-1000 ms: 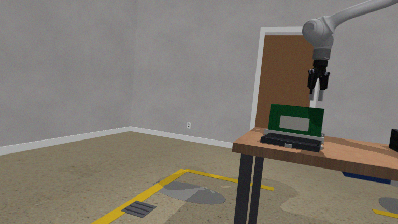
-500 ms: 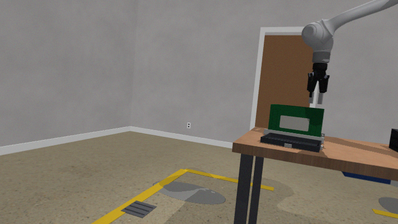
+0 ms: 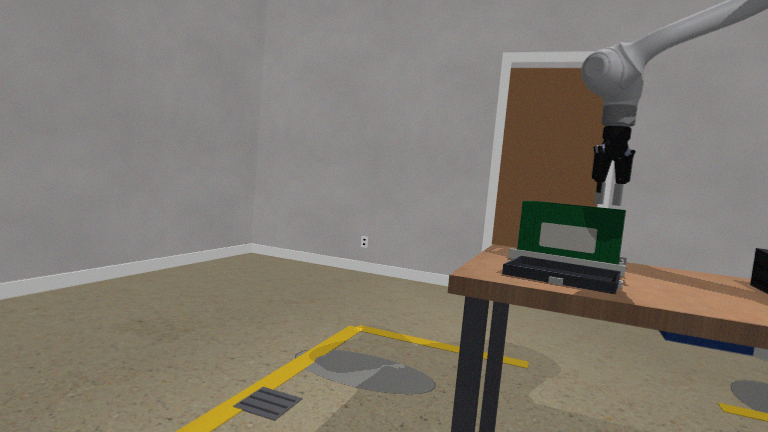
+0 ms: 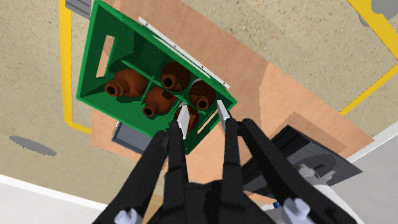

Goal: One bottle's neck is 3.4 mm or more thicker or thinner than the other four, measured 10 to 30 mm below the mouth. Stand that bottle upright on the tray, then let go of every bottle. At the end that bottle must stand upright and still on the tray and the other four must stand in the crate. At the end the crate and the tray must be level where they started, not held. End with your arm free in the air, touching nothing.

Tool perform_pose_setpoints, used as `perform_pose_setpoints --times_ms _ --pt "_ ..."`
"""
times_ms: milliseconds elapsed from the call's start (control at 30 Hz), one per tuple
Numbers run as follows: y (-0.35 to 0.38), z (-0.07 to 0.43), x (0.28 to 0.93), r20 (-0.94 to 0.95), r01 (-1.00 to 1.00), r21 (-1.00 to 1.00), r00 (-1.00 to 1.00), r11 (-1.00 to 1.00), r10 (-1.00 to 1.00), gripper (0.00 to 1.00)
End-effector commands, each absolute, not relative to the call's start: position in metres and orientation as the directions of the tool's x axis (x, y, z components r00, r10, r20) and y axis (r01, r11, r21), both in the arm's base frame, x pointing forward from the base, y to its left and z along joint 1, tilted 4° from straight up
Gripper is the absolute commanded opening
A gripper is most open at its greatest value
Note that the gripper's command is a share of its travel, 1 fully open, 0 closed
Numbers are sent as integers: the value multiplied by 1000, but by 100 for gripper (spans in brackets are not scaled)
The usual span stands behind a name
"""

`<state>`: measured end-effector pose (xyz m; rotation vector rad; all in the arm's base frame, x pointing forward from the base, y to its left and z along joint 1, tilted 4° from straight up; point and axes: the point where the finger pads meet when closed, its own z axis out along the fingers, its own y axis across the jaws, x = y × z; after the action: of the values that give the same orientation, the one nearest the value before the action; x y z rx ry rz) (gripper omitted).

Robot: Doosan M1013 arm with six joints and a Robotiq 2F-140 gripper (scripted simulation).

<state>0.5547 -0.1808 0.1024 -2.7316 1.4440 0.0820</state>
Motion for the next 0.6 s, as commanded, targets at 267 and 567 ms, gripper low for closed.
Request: perform_pose_setpoints --times_ms 267,567 --pt "-181 100 555 -71 -827 -20 562 -563 -824 38" --pt "-181 100 555 -71 -827 -20 562 -563 -824 38"
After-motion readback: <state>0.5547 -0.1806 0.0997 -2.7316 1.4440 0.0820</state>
